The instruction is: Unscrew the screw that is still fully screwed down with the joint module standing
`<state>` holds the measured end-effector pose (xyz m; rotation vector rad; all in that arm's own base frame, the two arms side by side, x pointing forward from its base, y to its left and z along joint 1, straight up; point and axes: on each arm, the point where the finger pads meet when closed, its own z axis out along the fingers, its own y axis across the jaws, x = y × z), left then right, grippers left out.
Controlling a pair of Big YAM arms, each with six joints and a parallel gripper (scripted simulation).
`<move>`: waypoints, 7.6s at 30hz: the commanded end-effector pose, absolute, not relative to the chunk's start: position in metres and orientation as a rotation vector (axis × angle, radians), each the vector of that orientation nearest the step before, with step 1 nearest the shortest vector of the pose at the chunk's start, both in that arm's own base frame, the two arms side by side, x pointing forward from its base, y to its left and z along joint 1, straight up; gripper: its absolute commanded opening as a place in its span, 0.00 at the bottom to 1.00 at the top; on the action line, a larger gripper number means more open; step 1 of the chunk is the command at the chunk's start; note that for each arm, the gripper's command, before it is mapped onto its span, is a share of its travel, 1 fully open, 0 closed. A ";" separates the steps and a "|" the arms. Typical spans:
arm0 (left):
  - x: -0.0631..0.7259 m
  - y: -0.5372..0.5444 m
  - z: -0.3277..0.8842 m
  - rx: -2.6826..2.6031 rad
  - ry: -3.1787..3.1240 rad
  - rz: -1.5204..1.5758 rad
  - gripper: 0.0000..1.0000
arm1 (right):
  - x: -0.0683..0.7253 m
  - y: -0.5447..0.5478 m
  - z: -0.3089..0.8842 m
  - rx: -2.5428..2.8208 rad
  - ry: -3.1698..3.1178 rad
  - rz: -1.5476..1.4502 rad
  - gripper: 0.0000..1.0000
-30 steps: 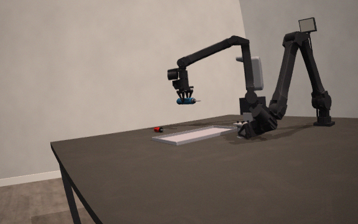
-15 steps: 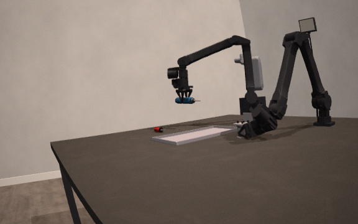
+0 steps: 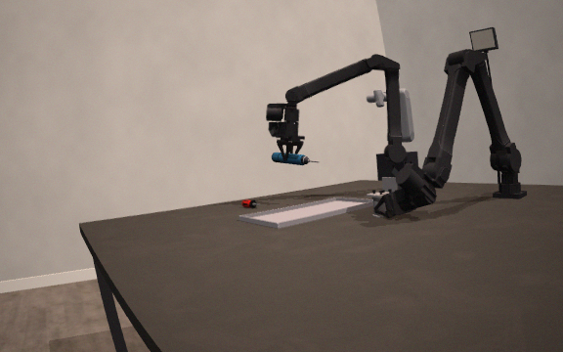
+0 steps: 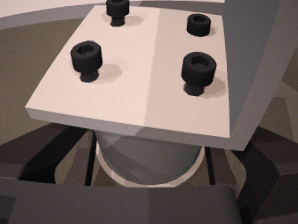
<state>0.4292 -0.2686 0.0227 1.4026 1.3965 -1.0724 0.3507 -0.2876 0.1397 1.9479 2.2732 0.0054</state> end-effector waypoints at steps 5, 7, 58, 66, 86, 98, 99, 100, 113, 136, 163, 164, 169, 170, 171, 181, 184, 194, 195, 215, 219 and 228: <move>0.437 -0.271 0.030 1.404 1.376 -1.056 0.59 | 0.379 -0.261 0.158 1.703 2.303 0.015 0.42; 0.437 -0.271 0.030 1.404 1.376 -1.056 0.59 | 0.384 -0.254 0.159 1.651 2.311 0.017 0.42; 0.437 -0.271 0.030 1.404 1.376 -1.056 0.59 | 0.451 -0.100 0.194 0.778 2.284 0.101 0.42; 0.437 -0.271 0.030 1.404 1.376 -1.056 0.59 | 0.453 -0.086 0.197 0.712 2.270 0.110 0.42; 0.437 -0.271 0.030 1.404 1.376 -1.056 0.59 | 0.452 -0.016 0.217 0.400 2.165 0.165 0.42; 0.437 -0.271 0.030 1.404 1.376 -1.056 0.59 | 0.460 0.021 0.259 0.240 2.041 0.201 0.42; 0.437 -0.271 0.030 1.404 1.376 -1.056 0.59 | 0.460 0.021 0.259 0.240 2.041 0.201 0.42; 0.437 -0.271 0.030 1.404 1.376 -1.056 0.59 | 0.446 0.025 0.227 0.229 2.090 0.198 0.42; 0.437 -0.271 0.030 1.404 1.376 -1.056 0.59 | 0.440 0.074 0.275 0.038 1.917 0.252 0.42; 0.437 -0.271 0.030 1.404 1.376 -1.056 0.59 | 0.393 0.130 0.265 -0.181 1.784 0.314 0.42; 0.437 -0.271 0.030 1.404 1.376 -1.056 0.59 | 0.329 0.194 0.315 -0.405 1.454 0.420 0.42; 0.437 -0.271 0.030 1.404 1.376 -1.056 0.59 | 0.330 0.195 0.324 -0.401 1.441 0.422 0.42; 0.437 -0.271 0.030 1.404 1.376 -1.056 0.59 | 0.335 0.194 0.317 -0.401 1.459 0.412 0.42; 0.437 -0.271 0.030 1.404 1.376 -1.056 0.59 | 0.336 0.194 0.317 -0.401 1.457 0.411 0.42; 0.437 -0.271 0.030 1.404 1.376 -1.056 0.59 | 0.336 0.194 0.318 -0.401 1.456 0.411 0.42; 0.437 -0.271 0.030 1.404 1.376 -1.056 0.59 | 0.331 0.192 0.304 -0.407 1.464 0.406 0.42; 0.437 -0.271 0.030 1.404 1.376 -1.056 0.59 | 0.331 0.192 0.305 -0.406 1.460 0.406 0.42; 0.437 -0.271 0.030 1.404 1.376 -1.056 0.59 | 0.329 0.191 0.309 -0.403 1.449 0.409 0.42; 0.437 -0.271 0.030 1.404 1.376 -1.056 0.59 | 0.329 0.191 0.309 -0.403 1.449 0.409 0.42; 0.437 -0.271 0.030 1.404 1.376 -1.056 0.59 | 0.327 0.191 0.309 -0.402 1.446 0.412 0.42; 0.437 -0.271 0.030 1.404 1.376 -1.056 0.59 | 0.331 0.193 0.320 -0.397 1.429 0.414 0.42; 0.437 -0.271 0.030 1.404 1.376 -1.056 0.59 | 0.347 0.202 0.326 -0.396 1.426 0.415 0.42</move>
